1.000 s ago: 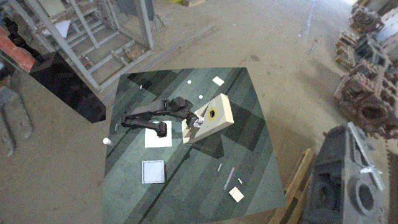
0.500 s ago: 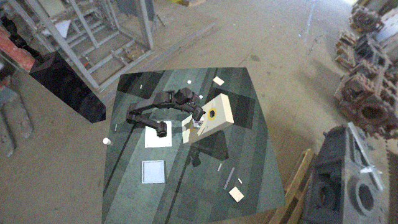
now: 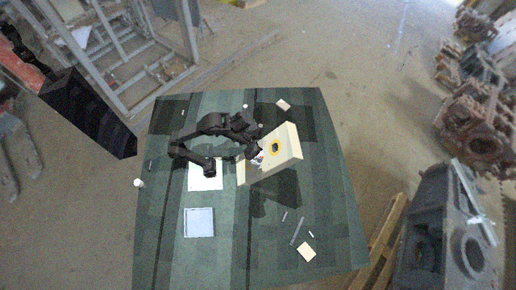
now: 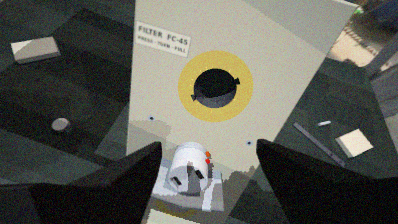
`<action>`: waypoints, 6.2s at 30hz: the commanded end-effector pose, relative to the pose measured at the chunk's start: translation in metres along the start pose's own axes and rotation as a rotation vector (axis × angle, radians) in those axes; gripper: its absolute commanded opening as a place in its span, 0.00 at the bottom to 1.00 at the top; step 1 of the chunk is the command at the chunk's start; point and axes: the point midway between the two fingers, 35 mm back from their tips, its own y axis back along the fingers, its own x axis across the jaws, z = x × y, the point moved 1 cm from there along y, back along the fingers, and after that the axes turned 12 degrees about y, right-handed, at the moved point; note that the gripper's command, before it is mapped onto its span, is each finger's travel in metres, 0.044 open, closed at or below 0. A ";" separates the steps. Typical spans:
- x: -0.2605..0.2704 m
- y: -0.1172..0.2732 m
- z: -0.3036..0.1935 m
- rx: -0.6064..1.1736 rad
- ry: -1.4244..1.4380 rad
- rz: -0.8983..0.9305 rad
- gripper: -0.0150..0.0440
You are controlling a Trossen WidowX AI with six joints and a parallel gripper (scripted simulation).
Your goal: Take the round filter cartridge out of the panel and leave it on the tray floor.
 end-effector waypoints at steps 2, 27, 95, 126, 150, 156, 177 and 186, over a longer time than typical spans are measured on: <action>0.026 -0.028 -0.046 0.213 -0.293 0.073 0.77; 0.029 -0.059 -0.051 0.212 -0.293 0.073 0.77; 0.000 0.013 -0.016 0.219 -0.286 0.073 0.25; -0.065 0.004 -0.058 0.243 -0.342 0.032 0.25; -0.130 0.028 -0.150 0.368 -0.833 -0.334 0.25; -0.140 0.039 -0.176 0.397 -0.966 -0.435 0.25; -0.150 0.063 -0.245 0.454 -1.251 -0.659 0.25; -0.142 0.066 -0.295 0.468 -1.376 -0.758 0.25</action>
